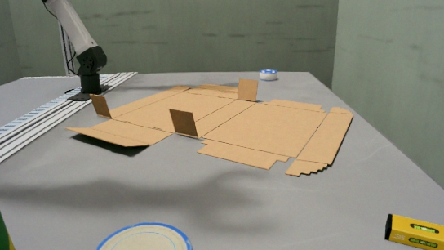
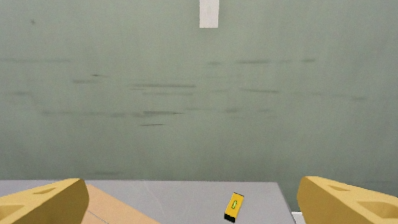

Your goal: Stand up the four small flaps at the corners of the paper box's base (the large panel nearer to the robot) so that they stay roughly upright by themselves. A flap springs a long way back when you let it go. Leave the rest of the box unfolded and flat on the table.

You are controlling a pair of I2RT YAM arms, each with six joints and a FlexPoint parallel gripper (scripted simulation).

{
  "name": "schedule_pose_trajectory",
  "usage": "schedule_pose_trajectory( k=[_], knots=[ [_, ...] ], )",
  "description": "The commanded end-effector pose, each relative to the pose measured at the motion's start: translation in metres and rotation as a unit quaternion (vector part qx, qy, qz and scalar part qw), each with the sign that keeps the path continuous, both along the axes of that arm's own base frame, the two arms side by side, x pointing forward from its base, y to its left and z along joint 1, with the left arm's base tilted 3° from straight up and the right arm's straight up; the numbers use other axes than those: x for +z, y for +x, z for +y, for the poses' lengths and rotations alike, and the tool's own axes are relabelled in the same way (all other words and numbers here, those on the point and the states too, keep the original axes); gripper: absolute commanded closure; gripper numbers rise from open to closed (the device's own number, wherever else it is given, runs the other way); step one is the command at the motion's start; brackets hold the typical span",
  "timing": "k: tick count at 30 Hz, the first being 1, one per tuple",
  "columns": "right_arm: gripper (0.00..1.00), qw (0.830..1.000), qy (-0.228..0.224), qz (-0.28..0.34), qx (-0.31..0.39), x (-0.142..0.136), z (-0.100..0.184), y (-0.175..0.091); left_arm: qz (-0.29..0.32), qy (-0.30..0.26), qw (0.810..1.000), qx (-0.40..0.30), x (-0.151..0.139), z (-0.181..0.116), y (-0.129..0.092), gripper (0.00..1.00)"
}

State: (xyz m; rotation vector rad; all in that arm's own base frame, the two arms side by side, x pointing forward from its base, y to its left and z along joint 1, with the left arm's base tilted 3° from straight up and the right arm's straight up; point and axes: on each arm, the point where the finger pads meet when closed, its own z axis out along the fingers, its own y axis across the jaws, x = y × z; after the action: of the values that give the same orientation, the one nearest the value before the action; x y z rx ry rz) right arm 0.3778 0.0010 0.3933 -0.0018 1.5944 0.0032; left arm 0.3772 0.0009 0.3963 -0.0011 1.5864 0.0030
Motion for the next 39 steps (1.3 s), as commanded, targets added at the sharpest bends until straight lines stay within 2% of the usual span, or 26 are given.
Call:
schedule_pose_trajectory(
  k=[1, 17, 18, 22, 25, 32, 34, 39],
  knots=[
    [0.00, 1.000, 0.000, -0.012, -0.002, 0.009, -0.001, -0.002, -0.008, -0.001, 1.000, -0.001, 0.006, -0.001, -0.002, 0.00],
    [0.00, 1.000, 0.000, -0.012, -0.002, 0.009, -0.001, -0.002, -0.008, -0.001, 1.000, -0.001, 0.006, -0.001, -0.002, 0.00],
    [0.23, 1.000, 0.010, -0.003, -0.006, 0.015, 0.006, -0.011, 0.003, 0.007, 1.000, -0.007, 0.007, 0.000, -0.008, 0.23],
    [0.23, 0.996, 0.033, 0.081, -0.022, -0.011, 0.029, -0.019, 0.076, 0.021, 0.997, -0.028, -0.023, -0.001, -0.015, 0.23],
    [0.23, 0.988, 0.050, 0.139, -0.034, -0.027, 0.047, -0.028, 0.146, 0.029, 0.988, -0.043, -0.056, -0.001, -0.013, 0.23],
    [0.23, 0.958, 0.089, 0.265, -0.060, -0.063, 0.089, -0.052, 0.276, 0.052, 0.957, -0.079, -0.114, -0.003, -0.025, 0.23],
    [0.23, 0.958, 0.089, 0.265, -0.060, -0.063, 0.089, -0.052, 0.276, 0.052, 0.957, -0.079, -0.114, -0.003, -0.025, 0.23],
    [0.23, 0.924, 0.116, 0.356, -0.079, -0.088, 0.118, -0.069, 0.365, 0.068, 0.922, -0.107, -0.156, -0.008, -0.034, 0.23]
  ],
)
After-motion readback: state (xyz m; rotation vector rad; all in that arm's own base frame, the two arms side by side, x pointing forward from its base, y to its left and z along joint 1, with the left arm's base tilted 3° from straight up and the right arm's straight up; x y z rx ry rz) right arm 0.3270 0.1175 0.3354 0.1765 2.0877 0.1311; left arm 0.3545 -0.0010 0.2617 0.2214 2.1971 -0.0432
